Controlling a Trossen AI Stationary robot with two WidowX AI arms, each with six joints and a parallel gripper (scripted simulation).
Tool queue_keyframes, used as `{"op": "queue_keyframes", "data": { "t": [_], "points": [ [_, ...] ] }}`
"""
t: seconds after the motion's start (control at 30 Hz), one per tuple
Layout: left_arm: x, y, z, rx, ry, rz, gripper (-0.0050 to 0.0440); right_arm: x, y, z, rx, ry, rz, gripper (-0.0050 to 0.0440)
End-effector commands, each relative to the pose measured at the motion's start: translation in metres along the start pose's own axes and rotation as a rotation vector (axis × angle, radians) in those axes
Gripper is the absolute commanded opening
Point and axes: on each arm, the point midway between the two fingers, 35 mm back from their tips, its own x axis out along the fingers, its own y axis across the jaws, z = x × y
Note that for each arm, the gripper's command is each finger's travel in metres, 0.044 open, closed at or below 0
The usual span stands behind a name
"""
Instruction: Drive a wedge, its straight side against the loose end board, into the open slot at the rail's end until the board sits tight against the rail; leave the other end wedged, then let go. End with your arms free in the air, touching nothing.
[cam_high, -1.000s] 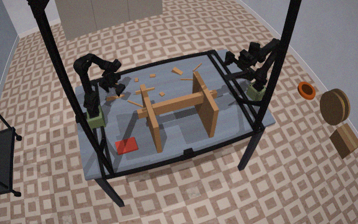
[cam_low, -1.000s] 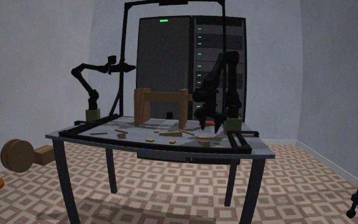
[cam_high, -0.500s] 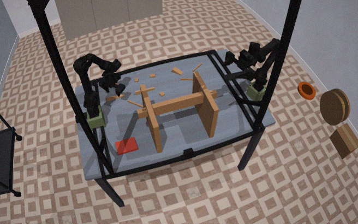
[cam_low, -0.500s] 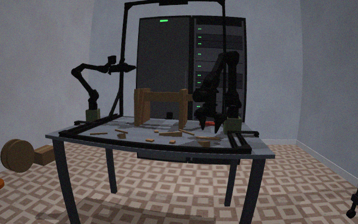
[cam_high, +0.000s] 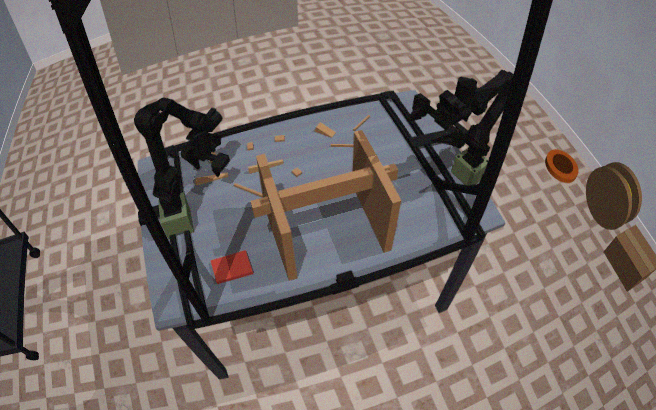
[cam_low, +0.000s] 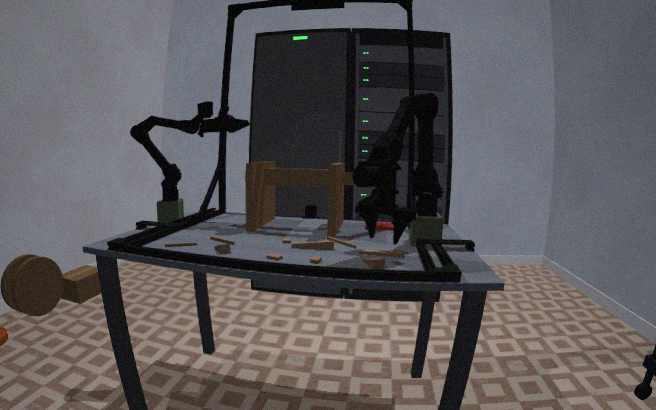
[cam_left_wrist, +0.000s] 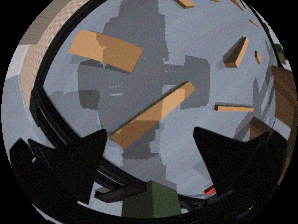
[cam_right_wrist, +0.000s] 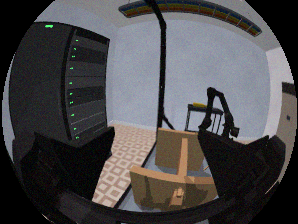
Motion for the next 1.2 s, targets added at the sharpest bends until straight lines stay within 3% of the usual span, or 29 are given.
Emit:
{"op": "queue_keyframes", "data": {
  "t": [0.0,1.17],
  "points": [
    [-0.0001,-0.0003,0.0001,-0.004,-0.001,-0.002,0.044,0.0,0.0007,-0.0005,0.004,0.001,0.004,0.044],
    [-0.0001,-0.0003,0.0001,-0.004,-0.001,-0.002,0.044,0.0,0.0007,-0.0005,0.004,0.001,0.004,0.044]
  ]
}}
